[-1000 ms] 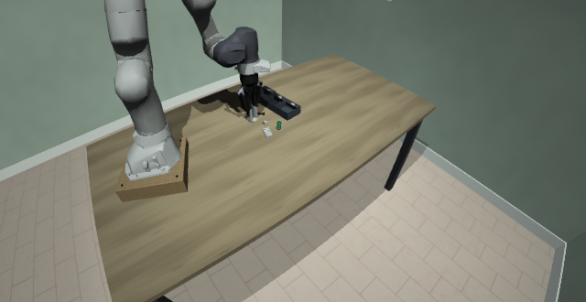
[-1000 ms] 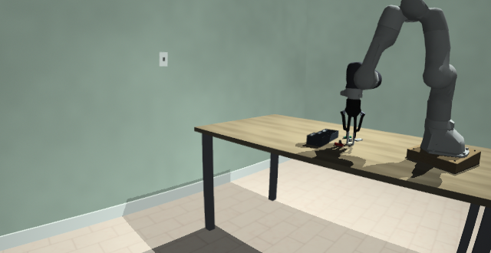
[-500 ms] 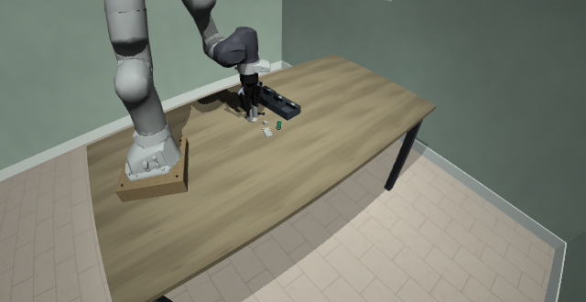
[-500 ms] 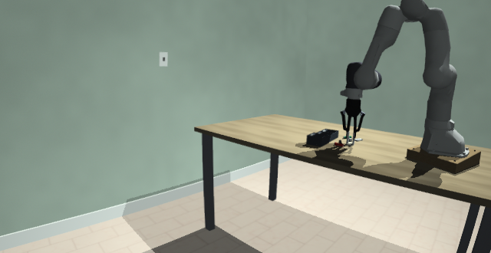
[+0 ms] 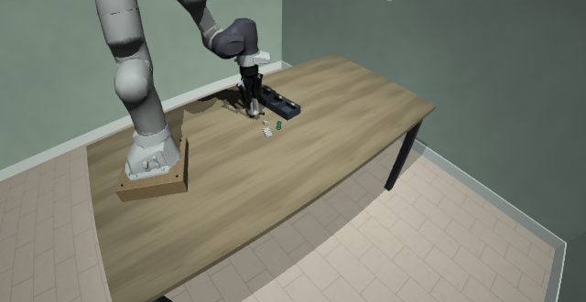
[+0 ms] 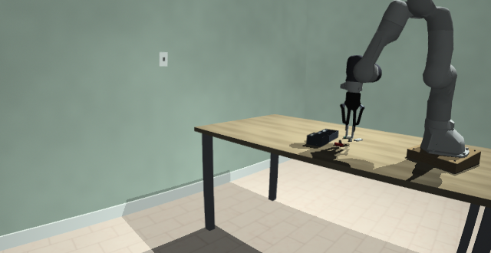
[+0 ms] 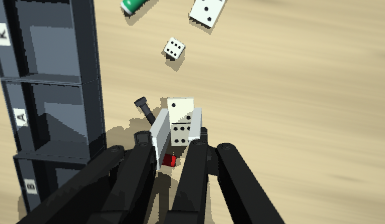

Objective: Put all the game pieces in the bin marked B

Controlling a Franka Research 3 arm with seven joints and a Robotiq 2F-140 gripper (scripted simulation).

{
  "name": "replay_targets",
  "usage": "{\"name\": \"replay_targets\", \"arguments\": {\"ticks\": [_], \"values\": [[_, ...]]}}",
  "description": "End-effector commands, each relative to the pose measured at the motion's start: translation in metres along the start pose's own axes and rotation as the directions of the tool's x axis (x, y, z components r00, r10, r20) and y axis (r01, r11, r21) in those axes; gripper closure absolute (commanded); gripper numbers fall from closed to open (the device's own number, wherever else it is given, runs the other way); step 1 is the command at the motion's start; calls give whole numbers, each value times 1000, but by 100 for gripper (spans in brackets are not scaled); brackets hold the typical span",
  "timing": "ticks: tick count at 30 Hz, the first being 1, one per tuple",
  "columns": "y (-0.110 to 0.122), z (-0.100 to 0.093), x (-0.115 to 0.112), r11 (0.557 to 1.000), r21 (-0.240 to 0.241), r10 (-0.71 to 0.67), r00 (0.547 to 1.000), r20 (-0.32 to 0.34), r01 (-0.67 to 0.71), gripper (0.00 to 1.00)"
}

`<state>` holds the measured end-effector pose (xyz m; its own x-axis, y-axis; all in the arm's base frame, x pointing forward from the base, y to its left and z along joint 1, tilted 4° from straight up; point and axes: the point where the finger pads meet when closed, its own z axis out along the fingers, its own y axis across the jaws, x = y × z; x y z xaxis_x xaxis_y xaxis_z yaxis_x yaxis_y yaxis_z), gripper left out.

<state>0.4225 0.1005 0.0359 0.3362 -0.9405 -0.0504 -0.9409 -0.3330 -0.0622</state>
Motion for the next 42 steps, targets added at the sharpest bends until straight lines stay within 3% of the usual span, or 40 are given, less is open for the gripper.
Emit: {"name": "replay_targets", "arguments": {"ticks": [1,8,38,42], "values": [[7,-10,-2,1000,-21,-10,1000,9,10,87],[7,-26,-1,1000,-21,-10,1000,9,10,87],[6,-32,-1,1000,-21,-10,1000,9,10,87],[-4,-32,-7,1000,-21,-10,1000,9,10,87]]}}
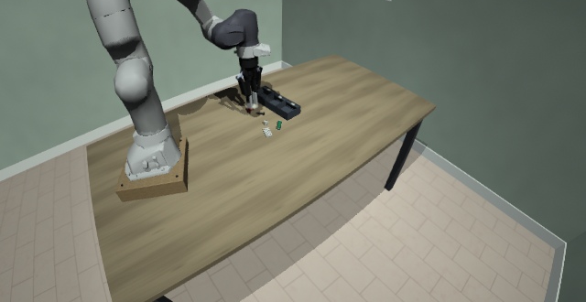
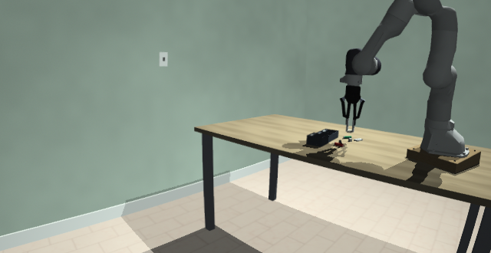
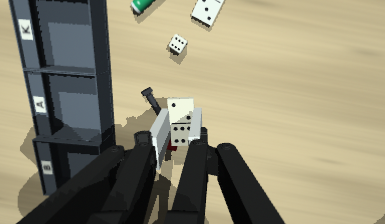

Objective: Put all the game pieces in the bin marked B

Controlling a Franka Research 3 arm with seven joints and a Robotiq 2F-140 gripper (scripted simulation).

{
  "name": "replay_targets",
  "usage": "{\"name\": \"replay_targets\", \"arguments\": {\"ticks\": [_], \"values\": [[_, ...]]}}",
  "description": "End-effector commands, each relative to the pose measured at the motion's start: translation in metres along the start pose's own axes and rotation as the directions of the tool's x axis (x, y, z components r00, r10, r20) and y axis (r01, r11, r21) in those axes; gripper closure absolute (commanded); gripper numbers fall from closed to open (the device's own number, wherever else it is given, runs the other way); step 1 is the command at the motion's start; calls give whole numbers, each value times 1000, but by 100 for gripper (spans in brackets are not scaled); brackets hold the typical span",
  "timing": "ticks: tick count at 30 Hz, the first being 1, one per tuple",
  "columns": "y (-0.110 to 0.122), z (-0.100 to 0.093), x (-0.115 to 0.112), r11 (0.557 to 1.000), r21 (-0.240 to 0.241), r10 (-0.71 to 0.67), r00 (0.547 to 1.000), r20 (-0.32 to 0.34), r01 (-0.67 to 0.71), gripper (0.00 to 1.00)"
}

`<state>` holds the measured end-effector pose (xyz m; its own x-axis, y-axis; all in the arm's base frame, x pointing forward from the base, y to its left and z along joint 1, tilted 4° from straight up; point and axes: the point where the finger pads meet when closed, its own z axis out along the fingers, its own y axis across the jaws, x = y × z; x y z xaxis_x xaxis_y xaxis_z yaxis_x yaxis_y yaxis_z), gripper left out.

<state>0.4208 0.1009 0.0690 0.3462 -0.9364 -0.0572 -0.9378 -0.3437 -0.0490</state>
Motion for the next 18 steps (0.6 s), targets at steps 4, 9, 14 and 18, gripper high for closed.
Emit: {"name": "replay_targets", "arguments": {"ticks": [4,9,14,18], "values": [[-25,1,-15,1000,-7,0,1000,2,0,87],[-52,1,-29,1000,-7,0,1000,2,0,87],[-73,1,-40,1000,-7,0,1000,2,0,87],[-73,1,-40,1000,-7,0,1000,2,0,87]]}}
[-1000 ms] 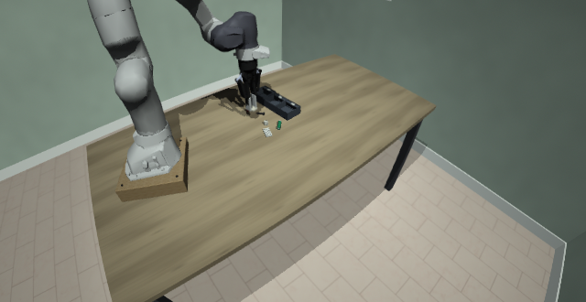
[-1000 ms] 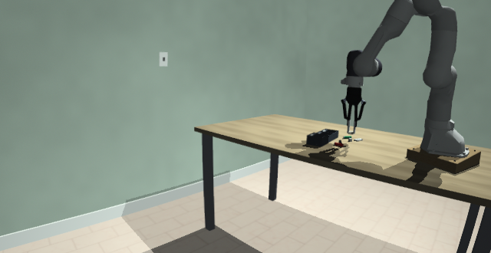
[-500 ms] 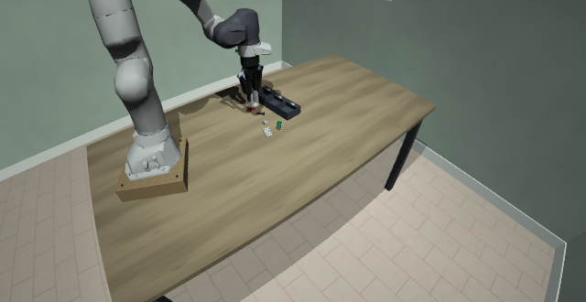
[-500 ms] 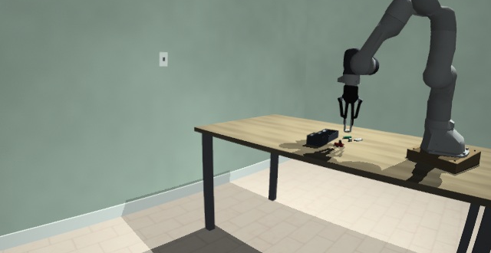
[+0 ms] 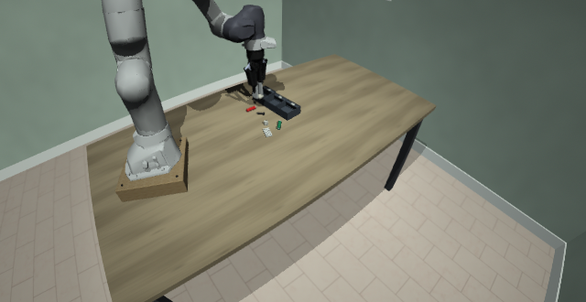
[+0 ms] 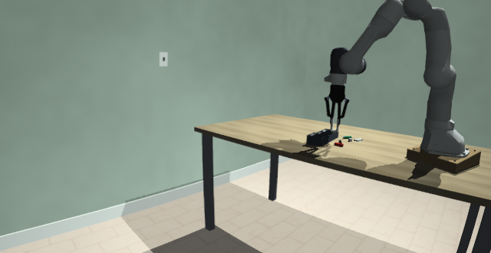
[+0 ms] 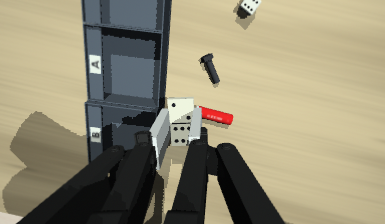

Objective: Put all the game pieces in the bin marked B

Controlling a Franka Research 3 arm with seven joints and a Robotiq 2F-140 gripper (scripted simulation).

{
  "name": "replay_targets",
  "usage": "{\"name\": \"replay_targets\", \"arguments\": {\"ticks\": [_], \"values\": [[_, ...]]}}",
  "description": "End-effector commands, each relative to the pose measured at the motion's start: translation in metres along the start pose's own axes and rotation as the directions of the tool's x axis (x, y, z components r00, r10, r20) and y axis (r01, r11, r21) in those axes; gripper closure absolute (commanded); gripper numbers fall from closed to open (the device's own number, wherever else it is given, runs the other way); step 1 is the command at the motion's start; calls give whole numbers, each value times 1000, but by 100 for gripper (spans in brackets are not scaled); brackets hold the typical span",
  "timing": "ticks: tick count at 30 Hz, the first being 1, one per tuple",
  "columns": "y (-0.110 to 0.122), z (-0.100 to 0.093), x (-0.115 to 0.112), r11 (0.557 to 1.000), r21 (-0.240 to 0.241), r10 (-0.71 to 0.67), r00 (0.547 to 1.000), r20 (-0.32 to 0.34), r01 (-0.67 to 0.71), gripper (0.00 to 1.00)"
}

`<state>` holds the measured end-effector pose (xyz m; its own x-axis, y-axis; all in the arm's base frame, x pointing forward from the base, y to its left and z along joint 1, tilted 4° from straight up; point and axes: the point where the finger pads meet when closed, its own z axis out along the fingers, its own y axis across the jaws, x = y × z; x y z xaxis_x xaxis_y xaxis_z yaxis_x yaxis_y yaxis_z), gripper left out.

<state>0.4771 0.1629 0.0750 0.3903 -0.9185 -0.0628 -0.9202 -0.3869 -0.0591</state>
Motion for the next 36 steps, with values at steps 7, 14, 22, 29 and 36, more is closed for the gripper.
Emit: {"name": "replay_targets", "arguments": {"ticks": [7,14,22,29,36], "values": [[-32,2,-15,988,-13,157,988,-8,-157,87],[-64,2,-30,988,-13,157,988,-8,-157,87],[-71,3,-33,988,-13,157,988,-8,-157,87],[-70,2,-33,988,-13,157,988,-8,-157,87],[-70,2,-33,988,-13,157,988,-8,-157,87]]}}
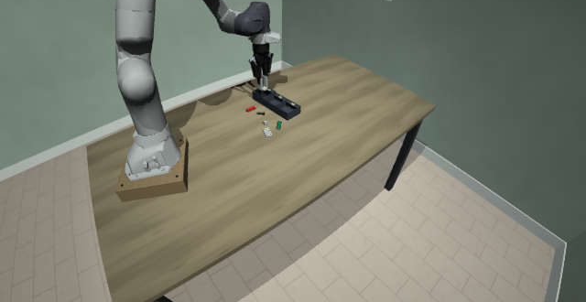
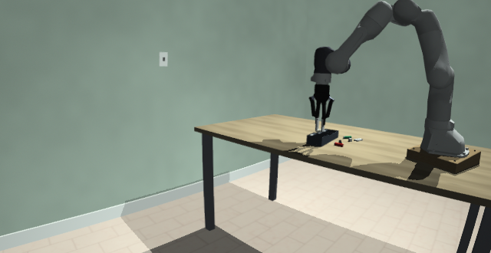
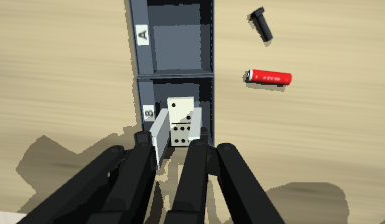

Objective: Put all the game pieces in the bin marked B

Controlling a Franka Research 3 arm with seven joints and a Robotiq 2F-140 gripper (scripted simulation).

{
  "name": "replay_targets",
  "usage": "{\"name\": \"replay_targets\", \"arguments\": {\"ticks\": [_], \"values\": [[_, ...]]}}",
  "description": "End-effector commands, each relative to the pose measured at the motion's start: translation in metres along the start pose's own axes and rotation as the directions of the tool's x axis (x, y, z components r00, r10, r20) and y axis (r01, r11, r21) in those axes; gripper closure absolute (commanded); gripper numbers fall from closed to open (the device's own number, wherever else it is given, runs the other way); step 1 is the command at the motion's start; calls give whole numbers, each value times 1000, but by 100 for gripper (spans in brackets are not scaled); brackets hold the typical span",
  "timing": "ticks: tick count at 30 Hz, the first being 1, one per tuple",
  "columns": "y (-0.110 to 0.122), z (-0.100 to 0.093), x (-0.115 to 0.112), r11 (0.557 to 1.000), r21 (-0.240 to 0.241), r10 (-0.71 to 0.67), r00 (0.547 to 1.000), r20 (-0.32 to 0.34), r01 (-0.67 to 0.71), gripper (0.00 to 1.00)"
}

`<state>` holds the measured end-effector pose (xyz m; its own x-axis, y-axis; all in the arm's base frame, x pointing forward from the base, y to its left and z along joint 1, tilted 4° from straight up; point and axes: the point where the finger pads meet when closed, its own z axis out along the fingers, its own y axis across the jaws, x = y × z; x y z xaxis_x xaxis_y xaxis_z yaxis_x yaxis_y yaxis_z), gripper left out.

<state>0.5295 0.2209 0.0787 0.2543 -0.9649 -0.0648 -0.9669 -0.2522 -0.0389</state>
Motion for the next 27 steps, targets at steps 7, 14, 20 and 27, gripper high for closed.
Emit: {"name": "replay_targets", "arguments": {"ticks": [7,14,20,27], "values": [[1,8,0,1000,-3,14,1000,-2,-14,87],[1,18,0,1000,-3,14,1000,-2,-14,87],[1,30,0,1000,-3,14,1000,-2,-14,87],[1,44,0,1000,-3,14,1000,-2,-14,87]]}}
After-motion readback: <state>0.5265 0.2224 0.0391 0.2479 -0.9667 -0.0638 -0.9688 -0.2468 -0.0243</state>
